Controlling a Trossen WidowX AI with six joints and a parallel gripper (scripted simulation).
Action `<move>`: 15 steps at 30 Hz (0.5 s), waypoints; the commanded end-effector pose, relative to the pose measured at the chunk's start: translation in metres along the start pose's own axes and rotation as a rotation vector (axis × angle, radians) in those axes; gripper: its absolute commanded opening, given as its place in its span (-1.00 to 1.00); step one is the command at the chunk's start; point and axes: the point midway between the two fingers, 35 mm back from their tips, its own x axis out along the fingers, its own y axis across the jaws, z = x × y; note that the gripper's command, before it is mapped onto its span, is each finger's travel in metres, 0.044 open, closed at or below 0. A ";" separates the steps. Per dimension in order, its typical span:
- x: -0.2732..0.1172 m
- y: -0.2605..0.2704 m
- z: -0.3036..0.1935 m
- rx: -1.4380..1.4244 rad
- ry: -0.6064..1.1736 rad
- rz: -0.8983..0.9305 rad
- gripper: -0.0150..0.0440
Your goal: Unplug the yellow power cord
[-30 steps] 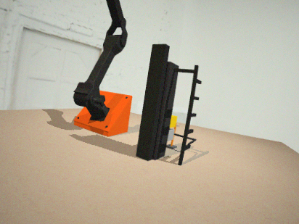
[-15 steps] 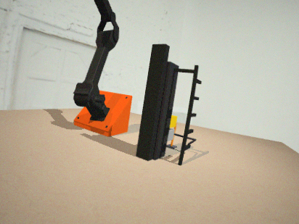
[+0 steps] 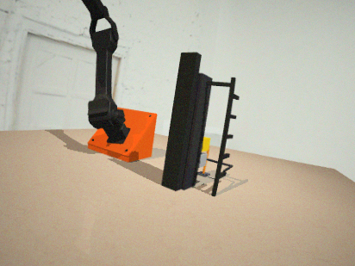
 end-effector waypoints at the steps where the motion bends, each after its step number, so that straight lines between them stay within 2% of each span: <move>1: -0.011 0.046 -0.056 0.027 0.144 0.131 0.05; 8: -0.051 0.124 -0.130 0.078 0.357 0.353 0.05; 15: -0.118 0.203 -0.178 0.143 0.552 0.595 0.05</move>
